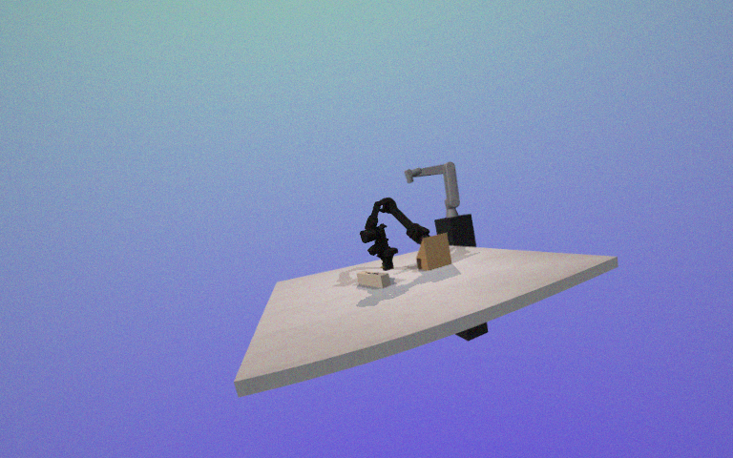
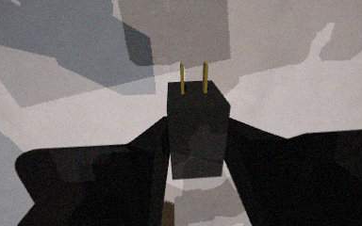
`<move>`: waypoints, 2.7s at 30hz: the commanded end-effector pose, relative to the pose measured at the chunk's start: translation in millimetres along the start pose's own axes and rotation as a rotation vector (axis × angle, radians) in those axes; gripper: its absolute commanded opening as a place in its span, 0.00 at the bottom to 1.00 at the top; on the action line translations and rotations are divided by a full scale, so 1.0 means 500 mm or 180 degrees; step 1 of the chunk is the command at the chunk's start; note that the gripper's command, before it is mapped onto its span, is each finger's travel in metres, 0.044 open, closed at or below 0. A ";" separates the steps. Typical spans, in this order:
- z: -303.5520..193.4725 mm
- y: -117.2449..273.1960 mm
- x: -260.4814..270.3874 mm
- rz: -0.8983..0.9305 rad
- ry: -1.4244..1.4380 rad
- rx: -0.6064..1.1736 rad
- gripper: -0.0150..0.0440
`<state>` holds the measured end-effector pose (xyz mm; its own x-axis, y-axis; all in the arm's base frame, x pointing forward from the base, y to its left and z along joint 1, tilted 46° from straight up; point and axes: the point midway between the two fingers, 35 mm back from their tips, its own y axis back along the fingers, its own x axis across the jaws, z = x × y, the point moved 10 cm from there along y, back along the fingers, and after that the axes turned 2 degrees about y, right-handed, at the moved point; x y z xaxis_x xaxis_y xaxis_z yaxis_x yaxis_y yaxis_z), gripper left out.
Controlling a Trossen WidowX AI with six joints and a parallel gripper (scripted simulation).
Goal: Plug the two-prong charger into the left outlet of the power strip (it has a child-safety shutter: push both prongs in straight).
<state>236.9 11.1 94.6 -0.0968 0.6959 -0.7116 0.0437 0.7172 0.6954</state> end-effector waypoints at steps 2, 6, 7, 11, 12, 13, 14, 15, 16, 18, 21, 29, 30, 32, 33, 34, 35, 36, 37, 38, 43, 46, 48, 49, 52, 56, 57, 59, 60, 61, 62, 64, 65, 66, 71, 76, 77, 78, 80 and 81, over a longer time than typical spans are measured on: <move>0.006 -0.003 0.020 0.0006 0.0052 -0.0014 0.25; 0.009 -0.007 0.035 0.0002 0.0102 -0.0014 0.25; 0.010 -0.008 0.039 0.0001 0.0115 -0.0014 0.25; 0.012 -0.012 0.054 -0.0004 0.0165 -0.0013 0.25; 0.013 -0.013 0.058 -0.0005 0.0177 -0.0013 0.25; 0.013 -0.014 0.062 -0.0006 0.0190 -0.0013 0.25; 0.014 -0.015 0.065 -0.0007 0.0202 -0.0013 0.25; 0.014 -0.016 0.069 -0.0009 0.0215 -0.0012 0.25; 0.015 -0.017 0.073 -0.0010 0.0227 -0.0012 0.25; 0.015 -0.020 0.080 -0.0013 0.0252 -0.0012 0.25; 0.016 -0.023 0.092 -0.0018 0.0289 -0.0011 0.25; 0.017 -0.033 0.122 -0.0032 0.0388 -0.0009 0.25; 0.017 -0.034 0.126 -0.0034 0.0400 -0.0009 0.25; 0.017 -0.037 0.133 -0.0038 0.0425 -0.0008 0.25; 0.017 -0.038 0.137 -0.0041 0.0437 -0.0008 0.25; 0.017 -0.039 0.141 -0.0043 0.0449 -0.0008 0.25; 0.017 -0.040 0.145 -0.0045 0.0462 -0.0007 0.25; 0.017 -0.042 0.149 -0.0047 0.0474 -0.0007 0.25; 0.016 -0.043 0.152 -0.0050 0.0486 -0.0007 0.25; 0.016 -0.044 0.156 -0.0052 0.0498 -0.0006 0.25; 0.018 -0.047 0.164 -0.0057 0.0524 -0.0006 0.25; 0.023 -0.047 0.166 -0.0058 0.0527 -0.0006 0.25; 0.027 -0.046 0.168 -0.0058 0.0530 -0.0006 0.25; 0.030 -0.046 0.168 -0.0058 0.0531 -0.0006 0.25; 0.036 -0.046 0.171 -0.0059 0.0535 -0.0007 0.25; 0.045 -0.046 0.174 -0.0061 0.0540 -0.0007 0.25; 0.047 -0.046 0.174 -0.0061 0.0542 -0.0007 0.25; 0.052 -0.045 0.176 -0.0061 0.0544 -0.0008 0.25; 0.054 -0.045 0.177 -0.0062 0.0546 -0.0008 0.25; 0.056 -0.045 0.178 -0.0062 0.0547 -0.0008 0.25; 0.058 -0.045 0.178 -0.0062 0.0548 -0.0008 0.25; 0.062 -0.045 0.180 -0.0063 0.0551 -0.0008 0.25; 0.065 -0.045 0.181 -0.0063 0.0552 -0.0008 0.25; 0.067 -0.045 0.182 -0.0063 0.0554 -0.0008 0.25; 0.077 -0.045 0.186 -0.0065 0.0560 -0.0009 0.25; 0.088 -0.045 0.190 -0.0066 0.0567 -0.0009 0.25; 0.090 -0.045 0.190 -0.0067 0.0568 -0.0010 0.25; 0.092 -0.045 0.191 -0.0067 0.0570 -0.0010 0.25; 0.097 -0.046 0.193 -0.0068 0.0572 -0.0010 0.25; 0.099 -0.046 0.194 -0.0068 0.0574 -0.0010 0.25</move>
<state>271.0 62.4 5.6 -0.2697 0.6652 -0.6963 0.0404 0.7303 0.6820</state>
